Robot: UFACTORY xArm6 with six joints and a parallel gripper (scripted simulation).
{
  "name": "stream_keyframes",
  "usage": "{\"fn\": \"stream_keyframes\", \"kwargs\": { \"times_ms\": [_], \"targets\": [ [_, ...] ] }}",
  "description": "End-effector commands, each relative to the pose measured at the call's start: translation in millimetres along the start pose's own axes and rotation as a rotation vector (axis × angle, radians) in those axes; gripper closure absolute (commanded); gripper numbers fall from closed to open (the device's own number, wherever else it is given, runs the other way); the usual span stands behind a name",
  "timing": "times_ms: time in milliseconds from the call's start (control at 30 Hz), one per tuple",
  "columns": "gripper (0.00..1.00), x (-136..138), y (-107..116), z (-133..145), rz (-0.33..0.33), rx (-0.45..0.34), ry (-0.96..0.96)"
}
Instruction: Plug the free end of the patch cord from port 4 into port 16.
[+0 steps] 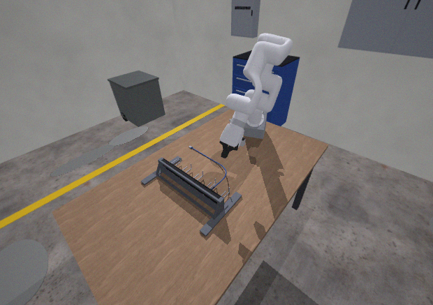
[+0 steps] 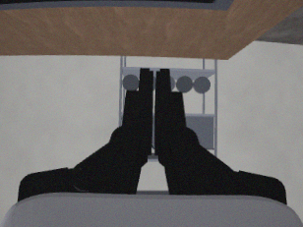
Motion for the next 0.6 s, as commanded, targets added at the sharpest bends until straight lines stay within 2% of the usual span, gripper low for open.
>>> {"fn": "stream_keyframes", "kwargs": {
  "times_ms": [0,167,433,500,567],
  "targets": [
    [1.0,1,-2,1,-0.005,-0.005,0.001],
    [1.0,2,-21,1,-0.006,-0.005,0.001],
    [1.0,2,-83,1,-0.006,-0.005,0.001],
    [1.0,2,-83,1,-0.006,-0.005,0.001],
    [1.0,2,-100,1,-0.006,-0.005,0.001]
  ]
}}
Point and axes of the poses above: the point where the finger pads meet when closed, its own y axis back along the fingers, its own x axis across the jaws, z = x × y, the point moved 8 cm from there along y, back along the fingers, and after that the axes turned 5 degrees about -y, right-handed, at the moved point
